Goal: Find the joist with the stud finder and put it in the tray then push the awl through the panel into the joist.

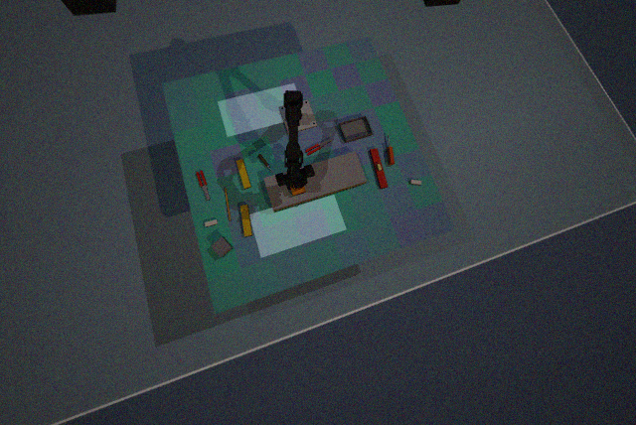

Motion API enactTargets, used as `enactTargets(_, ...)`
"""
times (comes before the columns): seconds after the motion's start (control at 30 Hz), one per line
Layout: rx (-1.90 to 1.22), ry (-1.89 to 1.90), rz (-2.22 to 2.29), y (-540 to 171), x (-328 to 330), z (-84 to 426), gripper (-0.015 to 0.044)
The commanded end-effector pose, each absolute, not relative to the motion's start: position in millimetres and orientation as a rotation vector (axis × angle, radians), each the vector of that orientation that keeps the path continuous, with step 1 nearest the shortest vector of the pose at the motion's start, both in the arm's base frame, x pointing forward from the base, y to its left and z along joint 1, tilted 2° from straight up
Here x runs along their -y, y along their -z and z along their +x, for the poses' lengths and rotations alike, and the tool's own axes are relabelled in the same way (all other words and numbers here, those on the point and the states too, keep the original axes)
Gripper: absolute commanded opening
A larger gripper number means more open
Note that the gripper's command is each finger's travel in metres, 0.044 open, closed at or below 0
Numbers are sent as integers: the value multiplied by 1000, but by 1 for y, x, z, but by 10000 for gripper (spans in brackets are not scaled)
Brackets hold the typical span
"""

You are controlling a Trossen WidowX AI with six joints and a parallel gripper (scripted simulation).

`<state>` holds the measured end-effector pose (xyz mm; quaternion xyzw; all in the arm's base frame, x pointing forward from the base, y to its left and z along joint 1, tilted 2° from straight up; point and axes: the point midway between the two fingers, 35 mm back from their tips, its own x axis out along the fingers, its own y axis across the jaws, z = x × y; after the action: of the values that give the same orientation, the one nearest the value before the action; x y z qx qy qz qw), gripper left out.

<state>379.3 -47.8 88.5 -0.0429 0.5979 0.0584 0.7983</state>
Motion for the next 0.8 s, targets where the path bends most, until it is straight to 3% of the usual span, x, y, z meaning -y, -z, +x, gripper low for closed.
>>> enactTargets(0.0, -1284, -122, -95, -88, 67, 383, 0)
enactTargets(0.77, -1284, -117, -101, -89, 139, 393, 0)
